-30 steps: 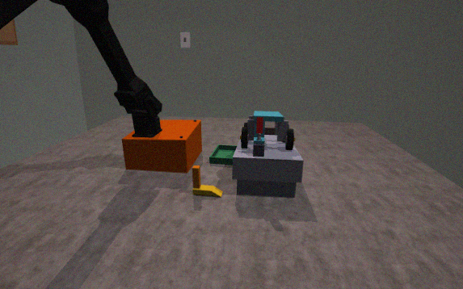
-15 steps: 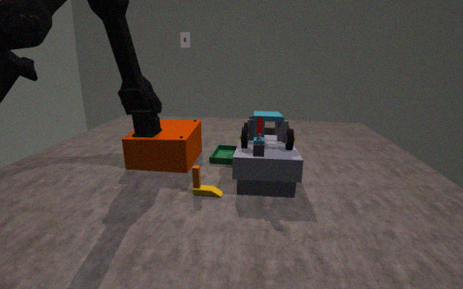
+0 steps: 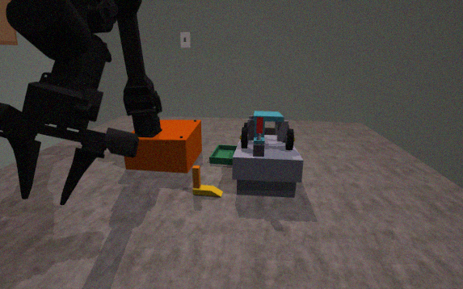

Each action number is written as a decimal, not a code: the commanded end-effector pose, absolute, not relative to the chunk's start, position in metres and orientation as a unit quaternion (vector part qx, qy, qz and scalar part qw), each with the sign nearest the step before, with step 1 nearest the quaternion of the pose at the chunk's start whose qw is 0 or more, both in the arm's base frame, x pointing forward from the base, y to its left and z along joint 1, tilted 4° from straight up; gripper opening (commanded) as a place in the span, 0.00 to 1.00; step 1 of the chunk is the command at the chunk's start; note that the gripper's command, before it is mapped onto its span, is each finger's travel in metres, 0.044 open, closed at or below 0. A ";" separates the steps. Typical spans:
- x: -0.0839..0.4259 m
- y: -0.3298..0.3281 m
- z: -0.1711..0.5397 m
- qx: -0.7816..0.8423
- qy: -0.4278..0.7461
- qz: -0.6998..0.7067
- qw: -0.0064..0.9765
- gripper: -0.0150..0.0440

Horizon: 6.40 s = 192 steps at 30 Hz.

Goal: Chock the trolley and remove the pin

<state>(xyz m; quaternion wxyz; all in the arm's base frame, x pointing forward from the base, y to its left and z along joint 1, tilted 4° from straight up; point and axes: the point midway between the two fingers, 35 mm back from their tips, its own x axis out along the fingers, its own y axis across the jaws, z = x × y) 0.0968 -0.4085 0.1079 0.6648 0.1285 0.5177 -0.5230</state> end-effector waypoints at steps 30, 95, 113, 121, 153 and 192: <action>0.195 -0.164 0.078 -0.470 0.583 0.386 0.539 0.58; 0.189 -0.138 -0.006 -0.528 0.510 0.492 0.468 0.58; 0.190 -0.141 -0.022 -0.528 0.513 0.489 0.468 0.49; 0.190 -0.141 -0.022 -0.528 0.513 0.489 0.468 0.33; 0.185 -0.131 0.073 -0.528 0.510 0.492 0.468 0.25; 0.190 -0.128 0.125 -0.390 0.620 0.346 0.587 0.25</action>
